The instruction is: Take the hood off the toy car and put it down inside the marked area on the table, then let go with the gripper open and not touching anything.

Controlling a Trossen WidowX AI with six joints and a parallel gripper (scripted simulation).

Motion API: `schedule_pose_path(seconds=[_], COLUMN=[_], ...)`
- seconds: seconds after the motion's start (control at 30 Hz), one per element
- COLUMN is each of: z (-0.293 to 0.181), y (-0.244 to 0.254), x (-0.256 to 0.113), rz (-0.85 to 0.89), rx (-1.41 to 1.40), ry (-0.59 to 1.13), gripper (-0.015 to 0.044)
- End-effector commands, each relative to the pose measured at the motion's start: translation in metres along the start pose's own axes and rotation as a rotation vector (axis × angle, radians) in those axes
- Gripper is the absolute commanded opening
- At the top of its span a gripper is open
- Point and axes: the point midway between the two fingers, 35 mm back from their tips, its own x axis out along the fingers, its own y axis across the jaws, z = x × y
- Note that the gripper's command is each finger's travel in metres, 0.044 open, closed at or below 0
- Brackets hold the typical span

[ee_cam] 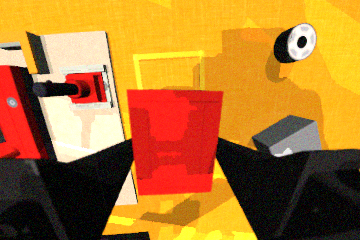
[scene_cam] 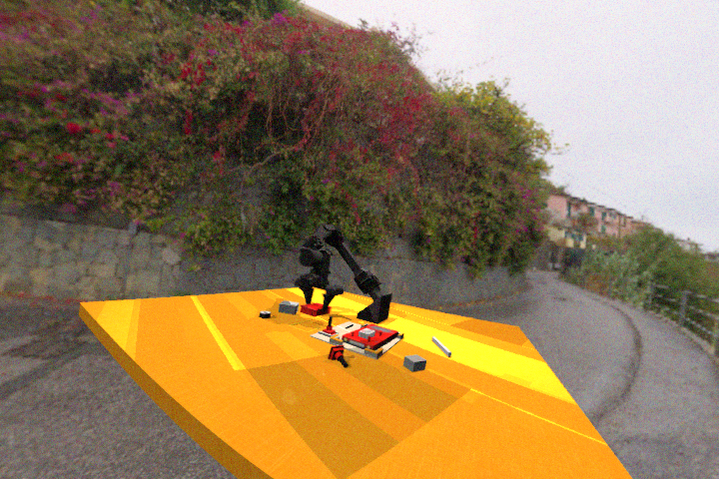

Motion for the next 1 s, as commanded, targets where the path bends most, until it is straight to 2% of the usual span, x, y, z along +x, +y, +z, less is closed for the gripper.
schedule_pose_path(seconds=[0.0, 0.97], z=[-0.002, -0.004], y=[0.0, -0.001], x=[0.005, 0.022], rz=[-0.005, -0.009], rx=[-0.007, -0.007], ry=[0.005, 0.005], gripper=[0.0, 0.0])
